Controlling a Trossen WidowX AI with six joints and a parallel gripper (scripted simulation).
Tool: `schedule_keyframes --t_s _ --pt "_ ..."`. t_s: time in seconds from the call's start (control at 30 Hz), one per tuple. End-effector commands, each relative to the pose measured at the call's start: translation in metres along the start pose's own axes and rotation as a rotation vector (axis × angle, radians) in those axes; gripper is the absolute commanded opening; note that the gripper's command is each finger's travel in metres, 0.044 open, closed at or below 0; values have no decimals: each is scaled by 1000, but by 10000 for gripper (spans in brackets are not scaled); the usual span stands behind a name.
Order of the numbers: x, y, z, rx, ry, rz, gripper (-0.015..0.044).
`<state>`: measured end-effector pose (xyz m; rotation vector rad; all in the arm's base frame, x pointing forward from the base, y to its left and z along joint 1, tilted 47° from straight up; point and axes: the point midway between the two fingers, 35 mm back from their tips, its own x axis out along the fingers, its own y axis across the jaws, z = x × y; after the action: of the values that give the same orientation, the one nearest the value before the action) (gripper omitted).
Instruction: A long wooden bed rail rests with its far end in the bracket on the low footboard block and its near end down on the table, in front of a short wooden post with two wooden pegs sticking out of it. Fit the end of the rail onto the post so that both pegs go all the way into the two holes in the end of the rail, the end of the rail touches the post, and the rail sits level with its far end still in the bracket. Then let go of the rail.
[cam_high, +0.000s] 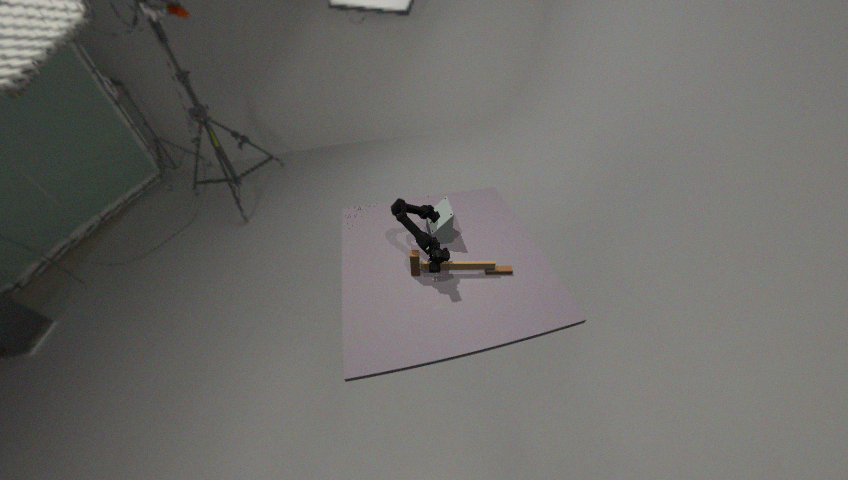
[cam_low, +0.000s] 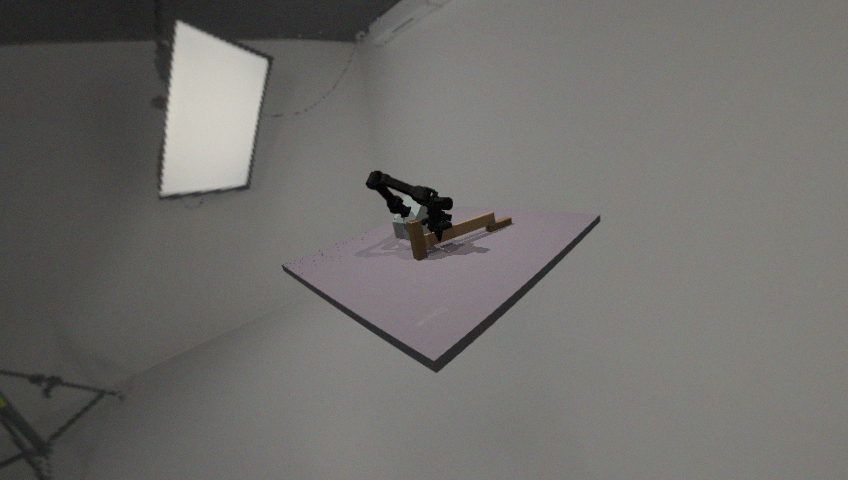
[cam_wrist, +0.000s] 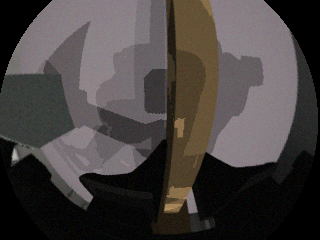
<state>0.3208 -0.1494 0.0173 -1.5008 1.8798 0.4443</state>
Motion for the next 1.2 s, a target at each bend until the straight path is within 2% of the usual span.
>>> schedule_keyframes --t_s 0.0,0.7,1.17 --pt "-2 -1 -4 -1 2 -6 0" --pt "-1 -1 -10 -1 2 -6 0" --pt "1 0 -7 -1 -1 1 368"
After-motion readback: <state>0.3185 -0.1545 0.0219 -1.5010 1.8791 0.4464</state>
